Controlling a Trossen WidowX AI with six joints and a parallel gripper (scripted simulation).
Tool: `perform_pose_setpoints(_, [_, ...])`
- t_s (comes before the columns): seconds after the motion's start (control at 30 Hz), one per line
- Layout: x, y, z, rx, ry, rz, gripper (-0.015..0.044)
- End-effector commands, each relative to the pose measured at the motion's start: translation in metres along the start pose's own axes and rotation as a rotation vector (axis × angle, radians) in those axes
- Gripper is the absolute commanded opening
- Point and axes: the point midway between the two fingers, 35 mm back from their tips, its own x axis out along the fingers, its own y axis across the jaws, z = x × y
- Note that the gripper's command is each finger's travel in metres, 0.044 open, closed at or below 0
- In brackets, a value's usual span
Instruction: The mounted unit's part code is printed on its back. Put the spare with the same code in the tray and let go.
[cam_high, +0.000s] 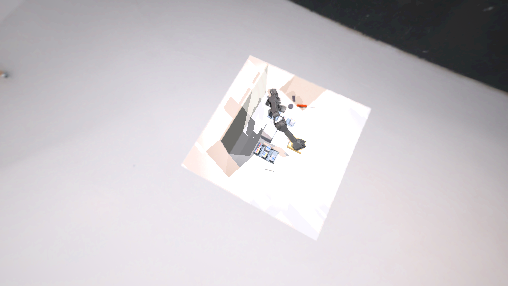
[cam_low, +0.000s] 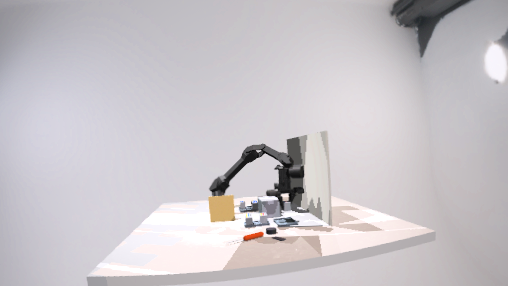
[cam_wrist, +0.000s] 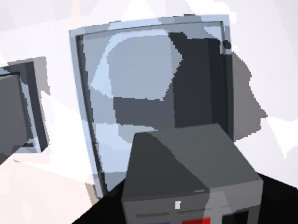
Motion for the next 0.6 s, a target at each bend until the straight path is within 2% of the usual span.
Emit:
perform_pose_setpoints(0.0, [0.005, 0.001, 0.001, 0.006, -0.007, -0.001, 0.0000])
perform_pose_setpoints(0.57, [0.019, 0.002, 0.003, 0.006, -0.008, -0.002, 0.0000])
